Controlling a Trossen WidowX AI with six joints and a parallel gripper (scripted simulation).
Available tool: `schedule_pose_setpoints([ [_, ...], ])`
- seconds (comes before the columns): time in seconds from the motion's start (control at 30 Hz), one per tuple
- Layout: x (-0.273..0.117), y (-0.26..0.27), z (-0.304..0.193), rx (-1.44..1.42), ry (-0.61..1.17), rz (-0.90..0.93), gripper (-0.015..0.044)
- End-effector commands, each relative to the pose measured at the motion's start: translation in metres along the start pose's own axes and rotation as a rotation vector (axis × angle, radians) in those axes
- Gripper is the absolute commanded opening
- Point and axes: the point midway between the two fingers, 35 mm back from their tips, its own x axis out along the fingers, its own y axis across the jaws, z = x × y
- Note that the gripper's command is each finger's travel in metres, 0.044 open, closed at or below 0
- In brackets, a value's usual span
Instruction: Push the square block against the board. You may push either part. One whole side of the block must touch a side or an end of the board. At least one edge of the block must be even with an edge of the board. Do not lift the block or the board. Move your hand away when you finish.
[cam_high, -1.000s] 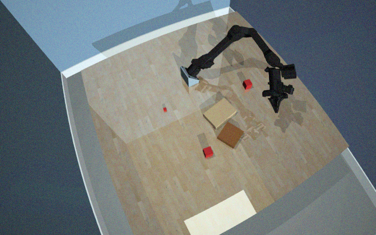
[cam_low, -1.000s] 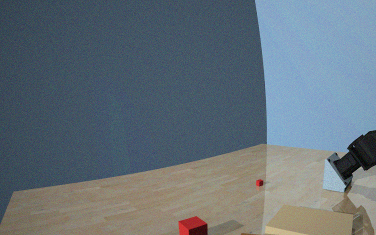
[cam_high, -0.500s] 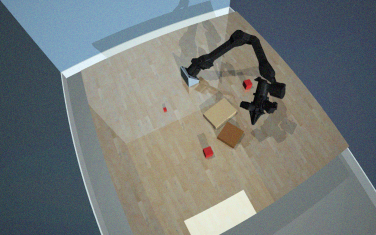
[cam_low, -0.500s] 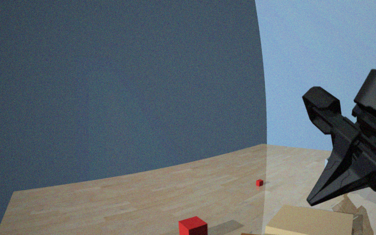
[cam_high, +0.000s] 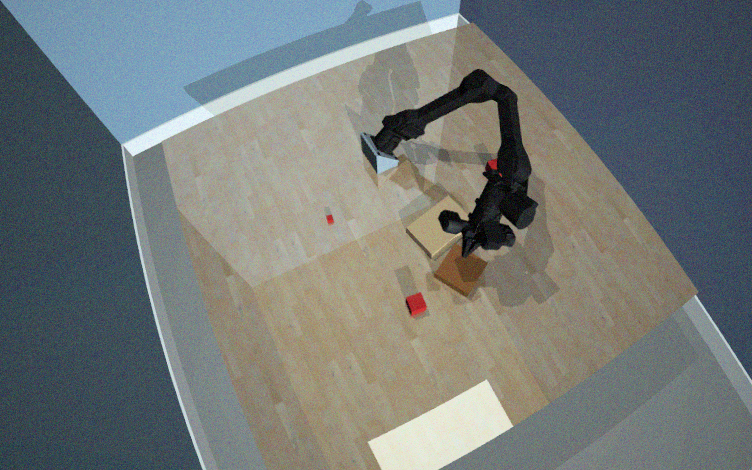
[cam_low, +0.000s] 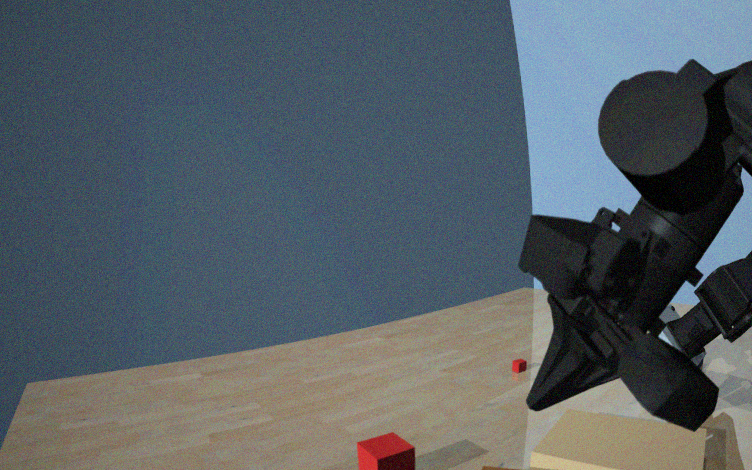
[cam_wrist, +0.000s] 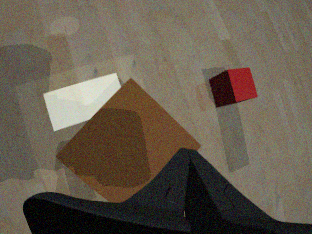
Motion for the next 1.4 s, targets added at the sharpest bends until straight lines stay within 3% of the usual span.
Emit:
schedule_pose_setpoints([
  [0.0, 0.014, -0.021, -0.011, 0.111, 0.095, 0.005, 0.0],
  [0.97, 0.059, -0.112, -0.079, 0.86, 0.642, 0.088, 0.0],
  [1.27, 0.062, -0.113, -0.081, 0.878, 0.654, 0.091, 0.0],
  [1.37, 0.093, -0.099, -0.1, 0.877, 0.655, 0.091, 0.0],
])
